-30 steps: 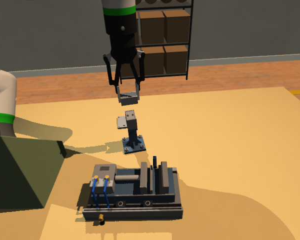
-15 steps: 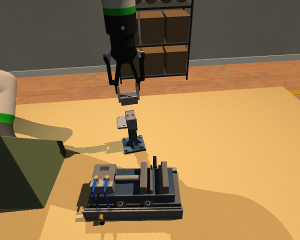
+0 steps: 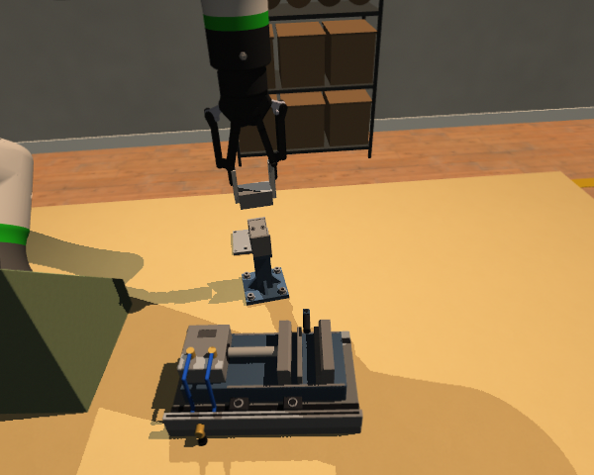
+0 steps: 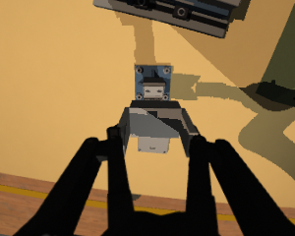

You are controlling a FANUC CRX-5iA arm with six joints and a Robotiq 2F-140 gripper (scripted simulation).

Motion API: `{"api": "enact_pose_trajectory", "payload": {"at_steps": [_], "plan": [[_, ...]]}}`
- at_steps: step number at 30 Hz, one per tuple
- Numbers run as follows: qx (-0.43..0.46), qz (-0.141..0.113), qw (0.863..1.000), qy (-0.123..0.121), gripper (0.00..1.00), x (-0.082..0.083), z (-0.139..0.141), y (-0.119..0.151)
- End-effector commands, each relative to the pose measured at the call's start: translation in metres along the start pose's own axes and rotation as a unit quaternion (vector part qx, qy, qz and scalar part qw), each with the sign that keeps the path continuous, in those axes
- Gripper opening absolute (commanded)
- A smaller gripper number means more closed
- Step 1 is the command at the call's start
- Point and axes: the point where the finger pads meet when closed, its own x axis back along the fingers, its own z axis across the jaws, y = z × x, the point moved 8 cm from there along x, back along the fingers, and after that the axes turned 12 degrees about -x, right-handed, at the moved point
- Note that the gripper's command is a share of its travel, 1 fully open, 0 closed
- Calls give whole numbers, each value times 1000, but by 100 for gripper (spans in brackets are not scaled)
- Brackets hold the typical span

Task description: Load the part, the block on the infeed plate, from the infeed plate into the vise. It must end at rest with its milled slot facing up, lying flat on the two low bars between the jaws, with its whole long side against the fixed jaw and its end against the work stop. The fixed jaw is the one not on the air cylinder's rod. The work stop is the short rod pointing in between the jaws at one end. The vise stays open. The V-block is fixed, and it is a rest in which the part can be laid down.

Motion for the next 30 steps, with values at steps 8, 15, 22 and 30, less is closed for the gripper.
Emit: {"api": "enact_pose_trajectory", "payload": {"at_steps": [8, 15, 22, 30], "plan": [[0, 2, 1000, -1, 0, 0, 0, 0], [0, 10, 1000, -2, 0, 0, 0, 2], [0, 27, 1000, -6, 0, 0, 1, 5], [0, 48, 999, -10, 0, 0, 2, 10]]}}
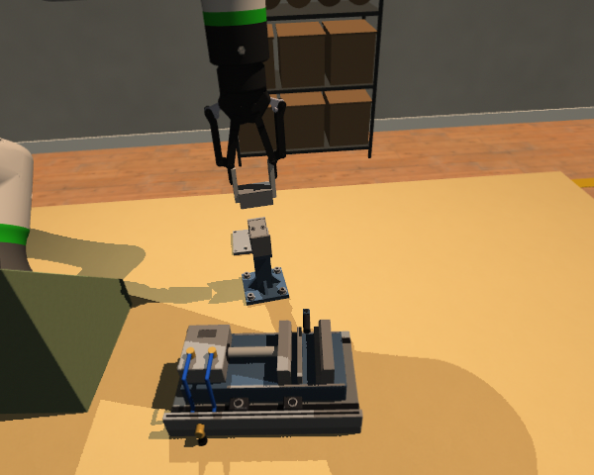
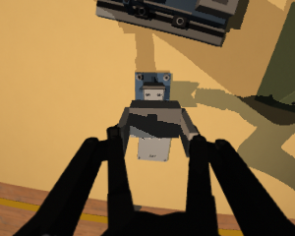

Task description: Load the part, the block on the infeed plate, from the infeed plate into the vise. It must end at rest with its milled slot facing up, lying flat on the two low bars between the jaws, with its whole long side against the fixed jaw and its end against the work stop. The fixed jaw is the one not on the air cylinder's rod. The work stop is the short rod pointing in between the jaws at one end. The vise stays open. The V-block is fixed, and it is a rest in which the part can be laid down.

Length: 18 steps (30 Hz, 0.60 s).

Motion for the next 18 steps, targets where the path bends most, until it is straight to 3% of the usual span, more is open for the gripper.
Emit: {"api": "enact_pose_trajectory", "payload": {"at_steps": [1, 18], "plan": [[0, 14, 1000, -3, 0, 0, 1, 3], [0, 89, 996, -19, 0, -2, 4, 19]]}}
